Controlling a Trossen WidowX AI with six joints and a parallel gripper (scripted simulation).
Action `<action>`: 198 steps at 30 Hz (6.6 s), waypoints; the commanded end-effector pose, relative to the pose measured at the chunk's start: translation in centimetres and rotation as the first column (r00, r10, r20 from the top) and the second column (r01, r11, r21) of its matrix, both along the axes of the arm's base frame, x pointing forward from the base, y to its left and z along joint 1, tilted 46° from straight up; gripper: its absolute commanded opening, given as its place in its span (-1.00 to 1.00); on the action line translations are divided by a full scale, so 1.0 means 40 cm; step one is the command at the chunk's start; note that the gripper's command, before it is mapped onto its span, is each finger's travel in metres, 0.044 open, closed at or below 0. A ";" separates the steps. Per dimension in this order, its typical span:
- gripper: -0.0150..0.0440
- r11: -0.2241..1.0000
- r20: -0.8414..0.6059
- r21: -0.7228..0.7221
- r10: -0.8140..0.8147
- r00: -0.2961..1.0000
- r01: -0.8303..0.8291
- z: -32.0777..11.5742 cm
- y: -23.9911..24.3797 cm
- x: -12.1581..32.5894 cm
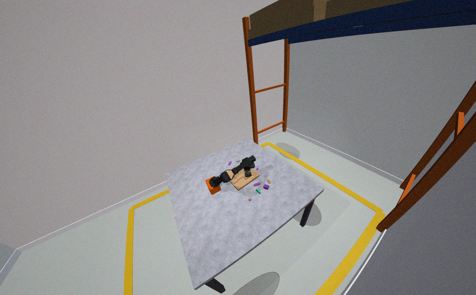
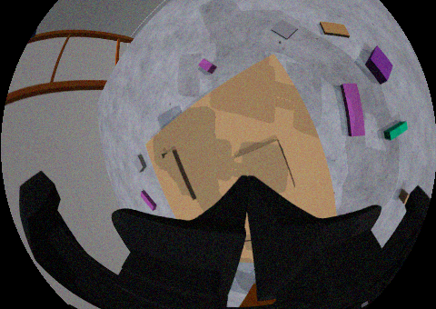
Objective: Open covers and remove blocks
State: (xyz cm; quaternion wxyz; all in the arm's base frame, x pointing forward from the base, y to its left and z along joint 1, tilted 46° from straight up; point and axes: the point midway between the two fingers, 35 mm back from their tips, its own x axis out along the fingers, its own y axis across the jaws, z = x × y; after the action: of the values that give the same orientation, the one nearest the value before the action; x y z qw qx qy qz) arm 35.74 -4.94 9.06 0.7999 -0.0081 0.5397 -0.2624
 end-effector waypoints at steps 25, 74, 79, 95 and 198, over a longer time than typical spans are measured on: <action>-0.49 0.903 -0.520 -0.303 0.110 0.847 -0.304 -0.096 -0.010 -0.136; -0.49 0.903 -0.520 -0.303 0.111 0.847 -0.304 -0.161 -0.076 -0.135; -0.49 0.903 -0.520 -0.303 0.110 0.847 -0.304 -0.169 -0.085 -0.136; -0.49 0.903 -0.520 -0.305 0.109 0.847 -0.304 -0.195 -0.113 -0.139; -0.49 0.903 -0.515 -0.306 0.110 0.850 -0.302 -0.175 -0.083 0.077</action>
State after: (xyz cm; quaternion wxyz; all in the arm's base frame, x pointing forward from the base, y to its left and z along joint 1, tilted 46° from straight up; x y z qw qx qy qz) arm 38.56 -8.64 1.70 0.6434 -0.2870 0.6606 -0.2592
